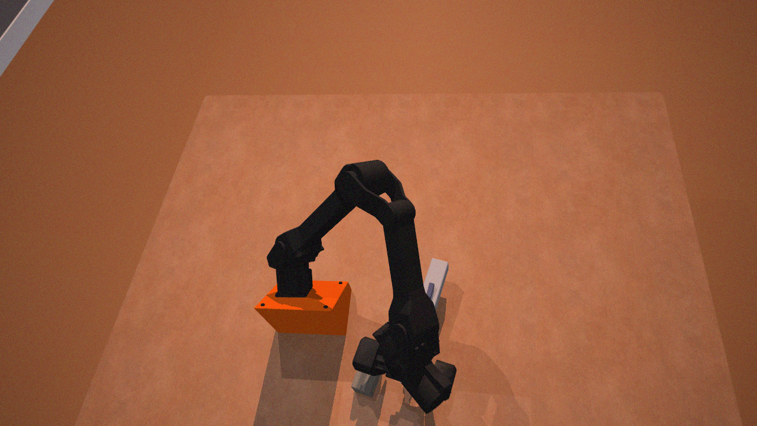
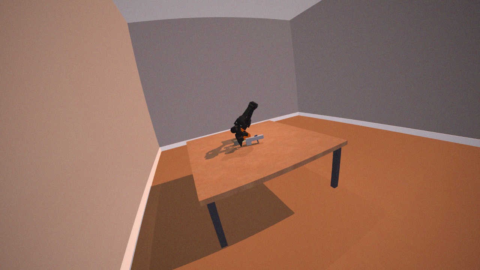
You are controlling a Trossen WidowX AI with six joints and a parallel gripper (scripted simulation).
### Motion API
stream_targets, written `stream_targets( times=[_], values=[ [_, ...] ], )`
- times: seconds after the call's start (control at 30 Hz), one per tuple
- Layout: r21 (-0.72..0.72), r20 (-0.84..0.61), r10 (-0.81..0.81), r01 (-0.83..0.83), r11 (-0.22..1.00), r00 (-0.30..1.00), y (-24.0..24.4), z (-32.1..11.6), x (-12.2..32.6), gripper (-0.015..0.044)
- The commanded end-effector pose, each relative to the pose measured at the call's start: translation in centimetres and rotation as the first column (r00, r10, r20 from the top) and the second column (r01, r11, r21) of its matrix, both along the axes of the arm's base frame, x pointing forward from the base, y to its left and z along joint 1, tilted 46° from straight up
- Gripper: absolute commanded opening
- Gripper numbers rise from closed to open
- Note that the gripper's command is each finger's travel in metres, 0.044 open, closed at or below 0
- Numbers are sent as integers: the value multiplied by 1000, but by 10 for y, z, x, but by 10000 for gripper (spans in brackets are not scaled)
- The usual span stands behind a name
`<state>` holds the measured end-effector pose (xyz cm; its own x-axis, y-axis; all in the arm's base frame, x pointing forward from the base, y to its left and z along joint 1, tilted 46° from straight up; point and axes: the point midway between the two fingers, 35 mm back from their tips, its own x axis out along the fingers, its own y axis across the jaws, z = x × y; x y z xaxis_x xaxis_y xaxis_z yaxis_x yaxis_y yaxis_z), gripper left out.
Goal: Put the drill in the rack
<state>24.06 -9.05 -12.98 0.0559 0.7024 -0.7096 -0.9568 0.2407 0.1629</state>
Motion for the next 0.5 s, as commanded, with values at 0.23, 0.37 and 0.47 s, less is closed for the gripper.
stream_targets(
  times=[0.23,0.37,0.47],
  values=[
    [4,-2,-2,2,1000,1000,5,2,1,440],
    [4,-2,-2,2,1000,1000,6,2,2,440],
    [5,-2,-2,2,1000,1000,7,2,2,440]
  ],
)
